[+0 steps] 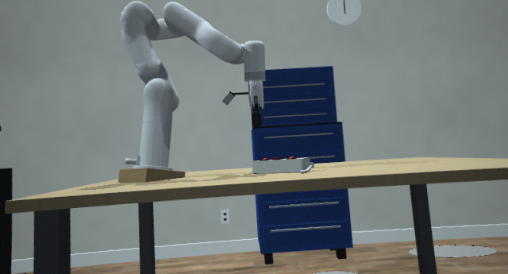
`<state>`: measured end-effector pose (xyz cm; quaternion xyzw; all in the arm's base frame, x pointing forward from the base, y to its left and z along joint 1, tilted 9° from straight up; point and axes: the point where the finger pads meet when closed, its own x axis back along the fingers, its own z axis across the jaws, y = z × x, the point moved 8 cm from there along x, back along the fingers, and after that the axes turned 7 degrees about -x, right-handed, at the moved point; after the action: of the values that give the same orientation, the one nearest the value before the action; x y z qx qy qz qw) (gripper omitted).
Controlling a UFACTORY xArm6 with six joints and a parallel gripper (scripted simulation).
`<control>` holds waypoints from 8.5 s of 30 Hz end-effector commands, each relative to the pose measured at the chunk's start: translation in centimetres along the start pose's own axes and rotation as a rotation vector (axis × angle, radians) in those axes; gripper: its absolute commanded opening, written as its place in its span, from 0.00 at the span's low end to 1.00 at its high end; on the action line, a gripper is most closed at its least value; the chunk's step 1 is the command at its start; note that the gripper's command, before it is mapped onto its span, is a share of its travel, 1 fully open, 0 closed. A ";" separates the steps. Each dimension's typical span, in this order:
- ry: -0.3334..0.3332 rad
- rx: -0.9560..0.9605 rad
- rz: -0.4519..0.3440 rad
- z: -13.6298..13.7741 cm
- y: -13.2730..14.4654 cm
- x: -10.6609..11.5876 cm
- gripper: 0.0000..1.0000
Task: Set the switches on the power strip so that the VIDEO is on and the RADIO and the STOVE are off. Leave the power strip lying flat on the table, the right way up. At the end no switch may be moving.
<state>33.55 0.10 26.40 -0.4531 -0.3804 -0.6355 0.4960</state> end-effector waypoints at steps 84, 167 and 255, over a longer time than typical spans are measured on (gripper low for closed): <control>0.362 -1.516 0.437 -19.5 9.3 -0.9 1.00; -0.104 -1.406 -0.162 -14.5 7.3 2.7 1.00; -0.153 -0.505 -0.092 -12.8 3.6 -5.7 0.00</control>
<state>34.90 -10.97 17.37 -0.5927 -0.2654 -0.6951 0.3084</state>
